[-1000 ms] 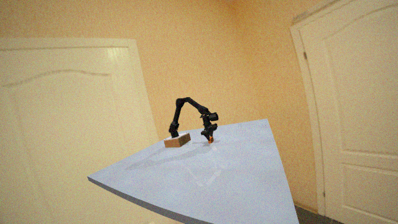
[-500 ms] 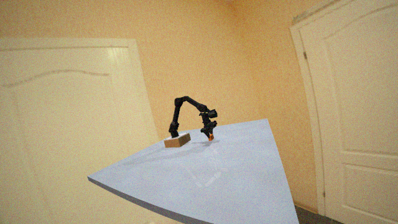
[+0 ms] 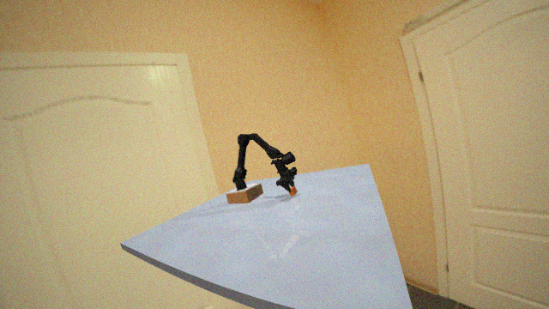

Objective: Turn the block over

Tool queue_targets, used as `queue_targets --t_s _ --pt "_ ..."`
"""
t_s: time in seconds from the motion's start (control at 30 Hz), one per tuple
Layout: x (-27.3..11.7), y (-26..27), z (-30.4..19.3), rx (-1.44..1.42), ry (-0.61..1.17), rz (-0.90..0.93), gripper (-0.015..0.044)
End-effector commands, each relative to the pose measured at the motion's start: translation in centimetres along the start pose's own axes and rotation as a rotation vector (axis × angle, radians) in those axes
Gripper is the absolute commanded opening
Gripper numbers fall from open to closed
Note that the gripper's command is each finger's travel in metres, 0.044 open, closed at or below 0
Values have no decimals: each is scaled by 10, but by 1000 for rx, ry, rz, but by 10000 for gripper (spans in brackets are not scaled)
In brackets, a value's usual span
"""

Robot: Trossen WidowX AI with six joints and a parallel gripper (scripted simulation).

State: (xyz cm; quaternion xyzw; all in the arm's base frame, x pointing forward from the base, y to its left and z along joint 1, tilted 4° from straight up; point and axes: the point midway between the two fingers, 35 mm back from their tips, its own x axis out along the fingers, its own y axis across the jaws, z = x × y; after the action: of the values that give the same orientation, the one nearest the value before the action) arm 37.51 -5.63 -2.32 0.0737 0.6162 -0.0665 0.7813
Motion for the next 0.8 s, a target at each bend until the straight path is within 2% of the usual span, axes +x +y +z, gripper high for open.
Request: queue_targets --t_s 0.0,0.57,0.77 --pt "-1 0 -1 6 -75 -3 0" --pt "-5 0 -10 8 -327 -1 0" --pt "-6 0 -11 9 -337 -1 0"
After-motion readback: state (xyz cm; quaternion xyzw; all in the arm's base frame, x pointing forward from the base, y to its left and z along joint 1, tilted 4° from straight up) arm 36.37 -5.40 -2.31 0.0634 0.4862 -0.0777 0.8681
